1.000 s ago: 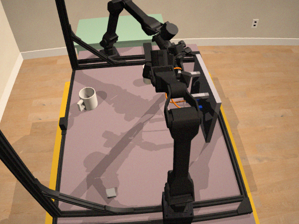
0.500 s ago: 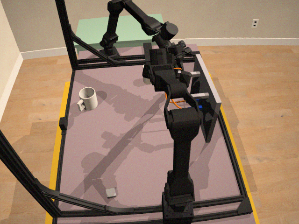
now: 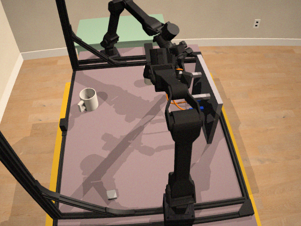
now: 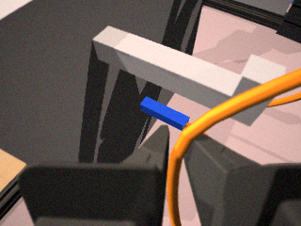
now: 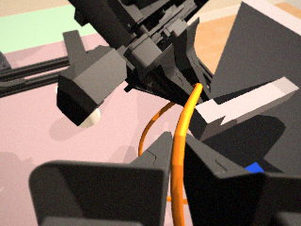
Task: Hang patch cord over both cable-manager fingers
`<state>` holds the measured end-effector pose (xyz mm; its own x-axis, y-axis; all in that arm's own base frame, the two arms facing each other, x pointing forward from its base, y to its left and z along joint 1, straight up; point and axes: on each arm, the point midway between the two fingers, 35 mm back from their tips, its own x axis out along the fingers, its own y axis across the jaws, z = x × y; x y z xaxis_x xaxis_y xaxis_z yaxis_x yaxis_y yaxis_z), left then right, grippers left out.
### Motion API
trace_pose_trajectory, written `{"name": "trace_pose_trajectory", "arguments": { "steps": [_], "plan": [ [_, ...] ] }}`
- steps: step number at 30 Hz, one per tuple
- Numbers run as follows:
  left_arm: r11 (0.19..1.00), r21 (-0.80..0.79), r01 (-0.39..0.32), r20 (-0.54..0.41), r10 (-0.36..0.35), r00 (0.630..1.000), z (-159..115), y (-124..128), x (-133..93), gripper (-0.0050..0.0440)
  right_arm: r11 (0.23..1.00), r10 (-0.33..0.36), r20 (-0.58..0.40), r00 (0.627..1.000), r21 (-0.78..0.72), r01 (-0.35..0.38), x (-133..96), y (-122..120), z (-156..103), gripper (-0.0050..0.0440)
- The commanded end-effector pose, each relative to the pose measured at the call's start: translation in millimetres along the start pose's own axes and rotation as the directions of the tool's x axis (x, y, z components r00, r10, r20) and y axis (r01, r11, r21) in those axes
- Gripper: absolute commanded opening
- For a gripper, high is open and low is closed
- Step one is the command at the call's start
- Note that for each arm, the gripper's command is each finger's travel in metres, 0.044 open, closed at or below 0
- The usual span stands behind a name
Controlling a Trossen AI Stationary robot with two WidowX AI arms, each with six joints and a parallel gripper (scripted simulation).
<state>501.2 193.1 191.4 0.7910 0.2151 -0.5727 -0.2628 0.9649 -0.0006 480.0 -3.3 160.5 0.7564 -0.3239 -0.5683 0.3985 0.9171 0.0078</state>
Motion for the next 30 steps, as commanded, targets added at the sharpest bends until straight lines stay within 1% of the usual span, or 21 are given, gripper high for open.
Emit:
{"name": "trace_pose_trajectory", "arguments": {
  "steps": [1,30],
  "plan": [
    [1.000,0.003,-0.003,0.027,0.003,1.000,10.2,0.8,-7.3,0.0040,1.000,0.017,0.049,0.999,0.025,-0.018,-16.0,3.4,22.2,0.0025],
    [1.000,0.003,-0.003,0.027,0.003,1.000,10.2,0.8,-7.3,0.0040,1.000,0.005,0.040,0.999,0.024,-0.006,-19.4,2.4,21.7,0.0025]
  ]
}}
